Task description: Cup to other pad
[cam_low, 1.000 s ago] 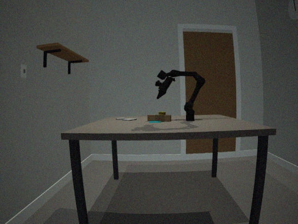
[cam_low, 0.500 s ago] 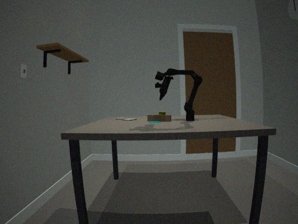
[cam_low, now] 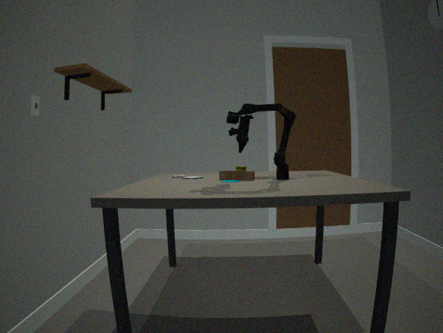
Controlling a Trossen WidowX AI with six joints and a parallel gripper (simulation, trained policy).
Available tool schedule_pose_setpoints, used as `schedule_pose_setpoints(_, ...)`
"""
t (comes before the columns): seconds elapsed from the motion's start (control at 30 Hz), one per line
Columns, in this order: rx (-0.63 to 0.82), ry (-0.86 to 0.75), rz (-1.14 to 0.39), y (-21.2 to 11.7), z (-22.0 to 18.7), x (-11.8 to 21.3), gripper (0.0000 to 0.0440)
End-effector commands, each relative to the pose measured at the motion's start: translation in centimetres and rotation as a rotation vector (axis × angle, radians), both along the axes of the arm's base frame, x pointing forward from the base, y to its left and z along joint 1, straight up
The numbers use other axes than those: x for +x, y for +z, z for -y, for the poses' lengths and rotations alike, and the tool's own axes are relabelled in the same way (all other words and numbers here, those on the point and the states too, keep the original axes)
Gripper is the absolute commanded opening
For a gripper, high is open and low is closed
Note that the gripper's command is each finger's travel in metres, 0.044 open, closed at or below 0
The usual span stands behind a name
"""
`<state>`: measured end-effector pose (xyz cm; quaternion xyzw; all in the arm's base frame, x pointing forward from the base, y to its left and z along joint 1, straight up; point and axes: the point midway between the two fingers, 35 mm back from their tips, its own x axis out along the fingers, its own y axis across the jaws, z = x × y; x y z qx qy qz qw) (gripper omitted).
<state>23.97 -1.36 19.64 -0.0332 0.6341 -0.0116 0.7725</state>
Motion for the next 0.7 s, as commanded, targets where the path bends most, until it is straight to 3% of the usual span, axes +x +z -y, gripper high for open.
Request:
schedule_pose_setpoints(0.0,-0.013,0.012,-0.053,-0.8,0.6,-0.1,0.0130)
schedule_pose_setpoints(0.67,-0.037,0.045,-0.198,-4.9,3.7,-0.5,0.0172)
